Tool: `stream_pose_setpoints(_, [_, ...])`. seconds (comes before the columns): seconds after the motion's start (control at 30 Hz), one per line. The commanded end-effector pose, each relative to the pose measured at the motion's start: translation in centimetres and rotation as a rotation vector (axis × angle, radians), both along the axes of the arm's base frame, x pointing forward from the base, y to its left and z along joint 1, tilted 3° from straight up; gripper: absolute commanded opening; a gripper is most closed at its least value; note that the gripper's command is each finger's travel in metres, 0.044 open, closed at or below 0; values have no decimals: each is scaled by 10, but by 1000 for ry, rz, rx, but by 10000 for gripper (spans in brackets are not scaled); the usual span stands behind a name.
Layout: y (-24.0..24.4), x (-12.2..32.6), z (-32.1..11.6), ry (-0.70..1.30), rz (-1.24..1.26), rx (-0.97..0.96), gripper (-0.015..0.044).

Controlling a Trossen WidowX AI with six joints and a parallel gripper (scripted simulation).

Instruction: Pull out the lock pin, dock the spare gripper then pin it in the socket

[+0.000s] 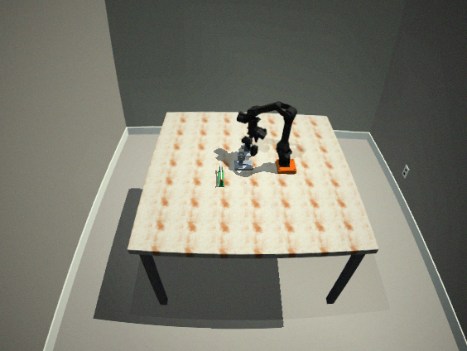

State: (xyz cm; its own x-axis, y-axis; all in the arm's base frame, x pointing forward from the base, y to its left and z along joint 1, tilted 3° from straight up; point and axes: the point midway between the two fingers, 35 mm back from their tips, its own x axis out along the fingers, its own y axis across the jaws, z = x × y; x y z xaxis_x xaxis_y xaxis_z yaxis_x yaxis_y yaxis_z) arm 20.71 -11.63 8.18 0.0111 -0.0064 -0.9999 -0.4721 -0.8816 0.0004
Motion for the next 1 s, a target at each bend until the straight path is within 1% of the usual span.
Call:
stream_pose_setpoints(0.0, [0,0,10,-2,0,-1,440])
stream_pose_setpoints(0.03, [0,0,2,1,0,1,440])
stream_pose_setpoints(0.57, [0,0,3,1,0,1,440])
stream_pose_setpoints(0.67, [0,0,12,1,0,1,440])
stream_pose_setpoints(0.9, [2,-3,58,1,0,0,440])
stream_pose_setpoints(0.97, [2,-4,62,1,0,0,440])
